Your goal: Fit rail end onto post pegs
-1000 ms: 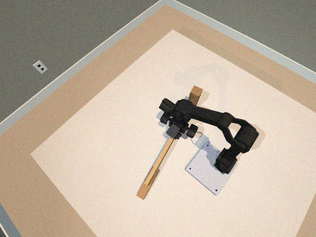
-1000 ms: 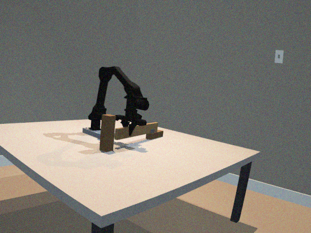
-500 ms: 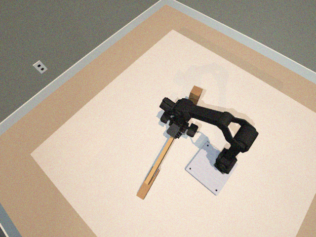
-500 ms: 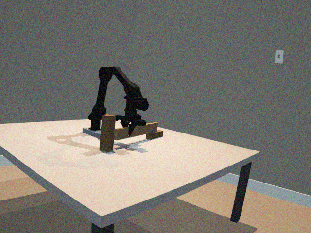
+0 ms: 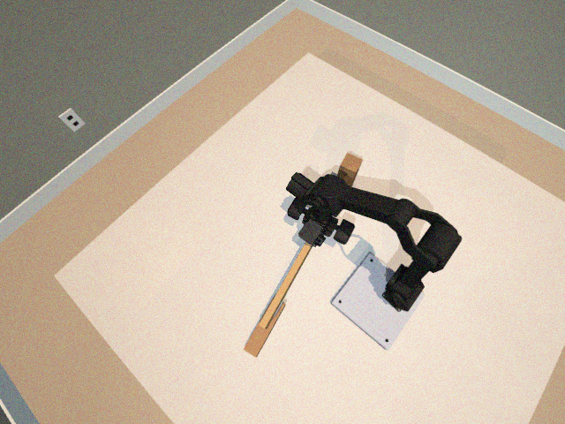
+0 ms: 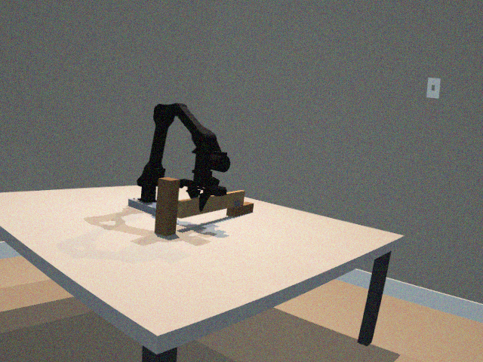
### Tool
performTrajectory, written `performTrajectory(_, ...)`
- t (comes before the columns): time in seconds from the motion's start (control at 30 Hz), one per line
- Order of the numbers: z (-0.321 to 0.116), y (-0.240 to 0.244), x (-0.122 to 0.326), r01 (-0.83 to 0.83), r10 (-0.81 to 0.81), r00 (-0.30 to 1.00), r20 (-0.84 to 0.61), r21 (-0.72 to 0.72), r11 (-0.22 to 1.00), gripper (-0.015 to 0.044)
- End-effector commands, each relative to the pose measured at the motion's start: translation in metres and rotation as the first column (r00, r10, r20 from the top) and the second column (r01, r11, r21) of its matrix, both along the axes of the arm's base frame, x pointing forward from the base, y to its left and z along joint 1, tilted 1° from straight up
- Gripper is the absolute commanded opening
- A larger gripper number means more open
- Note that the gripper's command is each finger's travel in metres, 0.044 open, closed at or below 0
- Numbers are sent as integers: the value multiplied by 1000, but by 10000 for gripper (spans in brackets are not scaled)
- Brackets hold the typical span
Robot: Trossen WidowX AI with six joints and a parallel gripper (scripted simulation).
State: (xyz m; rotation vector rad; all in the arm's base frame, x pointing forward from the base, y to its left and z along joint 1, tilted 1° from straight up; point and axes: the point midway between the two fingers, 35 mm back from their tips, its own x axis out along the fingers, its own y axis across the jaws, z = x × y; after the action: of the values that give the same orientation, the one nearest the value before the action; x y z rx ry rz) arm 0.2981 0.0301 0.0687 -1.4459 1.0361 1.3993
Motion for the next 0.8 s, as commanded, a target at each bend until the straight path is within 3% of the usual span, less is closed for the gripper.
performTrajectory(0.0, 2, -2, 2, -2, 2, 1000, 6, -1, 1000, 0)
performTrajectory(0.77, 2, -9, 4, -2, 2, 1000, 6, -1, 1000, 0)
